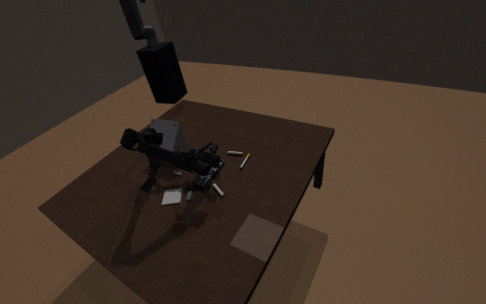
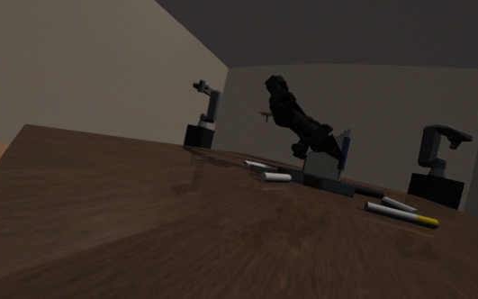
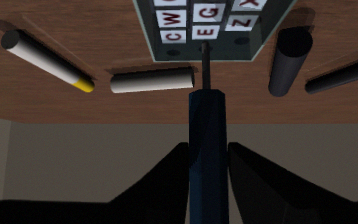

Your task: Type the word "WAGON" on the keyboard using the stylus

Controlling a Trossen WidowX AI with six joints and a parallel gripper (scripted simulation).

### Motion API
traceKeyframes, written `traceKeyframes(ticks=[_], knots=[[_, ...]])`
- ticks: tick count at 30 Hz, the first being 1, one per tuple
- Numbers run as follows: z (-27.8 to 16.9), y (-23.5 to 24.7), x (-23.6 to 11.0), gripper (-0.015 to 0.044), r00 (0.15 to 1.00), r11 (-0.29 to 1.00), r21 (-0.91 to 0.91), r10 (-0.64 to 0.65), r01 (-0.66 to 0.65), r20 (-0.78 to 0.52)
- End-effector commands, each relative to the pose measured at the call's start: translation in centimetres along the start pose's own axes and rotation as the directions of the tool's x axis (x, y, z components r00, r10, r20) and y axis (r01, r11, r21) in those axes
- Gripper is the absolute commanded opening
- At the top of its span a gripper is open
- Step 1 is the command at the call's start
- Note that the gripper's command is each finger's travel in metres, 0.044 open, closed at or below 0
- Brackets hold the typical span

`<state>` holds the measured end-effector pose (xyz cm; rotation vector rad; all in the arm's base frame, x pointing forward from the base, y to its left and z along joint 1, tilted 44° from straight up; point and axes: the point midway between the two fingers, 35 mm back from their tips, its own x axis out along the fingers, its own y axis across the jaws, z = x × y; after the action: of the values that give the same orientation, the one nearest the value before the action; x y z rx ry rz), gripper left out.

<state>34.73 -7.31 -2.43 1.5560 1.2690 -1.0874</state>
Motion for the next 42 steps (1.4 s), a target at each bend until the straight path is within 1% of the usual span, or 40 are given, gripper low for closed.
traceKeyframes(ticks=[1, 8, 11, 13, 14, 18, 23, 29, 34, 37, 42], knots=[[-1.5, -0.2, -0.7, 0.0081, 1.000, 1.000, 0.000, -0.003, 0.003, -0.005], [-1.2, 0.0, -0.6, 0.0084, 1.000, 1.000, -0.006, 0.003, -0.003, 0.000], [-1.2, 0.0, -0.6, 0.0064, 1.000, 1.000, -0.006, 0.003, -0.003, 0.000], [-1.1, 0.0, -1.0, 0.0012, 1.000, 1.000, -0.005, 0.002, -0.002, -0.001], [-1.1, 0.0, -1.2, 0.0000, 1.000, 1.000, -0.004, 0.001, -0.001, -0.001], [-0.7, -0.2, -2.6, 0.0000, 1.000, 1.000, 0.000, -0.002, 0.002, -0.003], [-0.6, -0.2, -2.5, 0.0000, 1.000, 1.000, 0.000, -0.002, 0.002, -0.003], [1.0, -0.2, -1.5, 0.0000, 1.000, 1.000, 0.000, -0.003, 0.003, -0.003], [1.0, -0.2, -1.5, 0.0000, 1.000, 1.000, 0.000, -0.003, 0.003, -0.003], [1.3, -0.1, -1.4, 0.0079, 1.000, 1.000, 0.000, -0.003, 0.003, -0.002], [1.3, -0.1, -1.4, 0.0081, 1.000, 1.000, 0.000, -0.003, 0.003, -0.002]])
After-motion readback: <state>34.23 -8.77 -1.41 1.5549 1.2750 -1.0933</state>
